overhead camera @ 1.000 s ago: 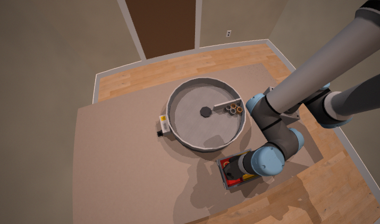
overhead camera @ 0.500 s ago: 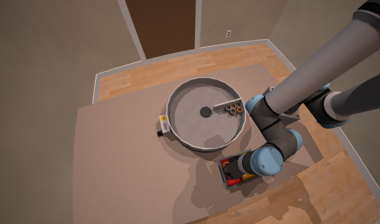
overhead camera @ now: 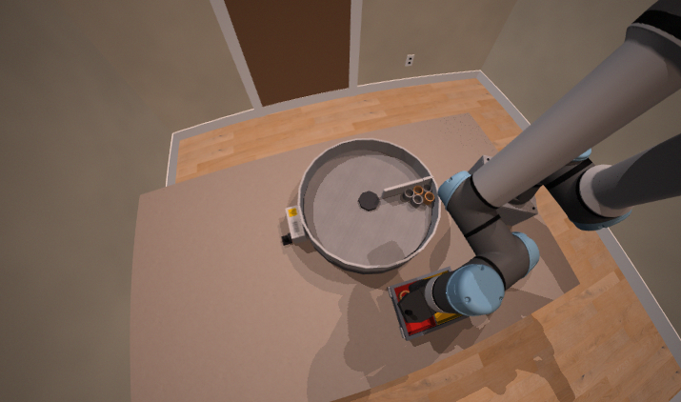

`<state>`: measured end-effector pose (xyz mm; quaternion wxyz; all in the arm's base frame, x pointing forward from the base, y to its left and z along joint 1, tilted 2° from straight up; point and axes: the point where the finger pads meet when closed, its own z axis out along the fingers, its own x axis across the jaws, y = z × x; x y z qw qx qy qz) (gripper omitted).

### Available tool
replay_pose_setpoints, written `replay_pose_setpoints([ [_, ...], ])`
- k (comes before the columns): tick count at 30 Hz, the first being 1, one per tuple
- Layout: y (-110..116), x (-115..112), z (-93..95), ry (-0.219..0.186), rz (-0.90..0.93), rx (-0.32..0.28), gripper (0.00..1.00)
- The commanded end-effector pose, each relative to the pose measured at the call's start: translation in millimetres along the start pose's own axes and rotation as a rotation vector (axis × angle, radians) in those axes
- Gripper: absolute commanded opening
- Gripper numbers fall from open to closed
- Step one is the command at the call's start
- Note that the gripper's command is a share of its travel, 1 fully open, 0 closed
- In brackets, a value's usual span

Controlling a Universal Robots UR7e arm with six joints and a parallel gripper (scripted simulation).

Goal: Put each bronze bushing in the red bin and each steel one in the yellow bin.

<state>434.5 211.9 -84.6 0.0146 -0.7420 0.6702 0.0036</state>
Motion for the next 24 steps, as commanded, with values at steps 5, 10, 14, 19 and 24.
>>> replay_pose_setpoints([
  [5, -0.5, -0.1, -0.2, 0.000, 0.000, 0.002, 0.00],
  [10, -0.5, -0.1, -0.2, 0.000, 0.000, 0.002, 0.00],
  [14, -0.5, -0.1, -0.3, 0.000, 0.000, 0.002, 0.42],
  [19, -0.5, -0.1, -0.3, 0.000, 0.000, 0.002, 0.42],
  [24, -0.5, -0.1, -0.3, 0.000, 0.000, 0.002, 0.42],
])
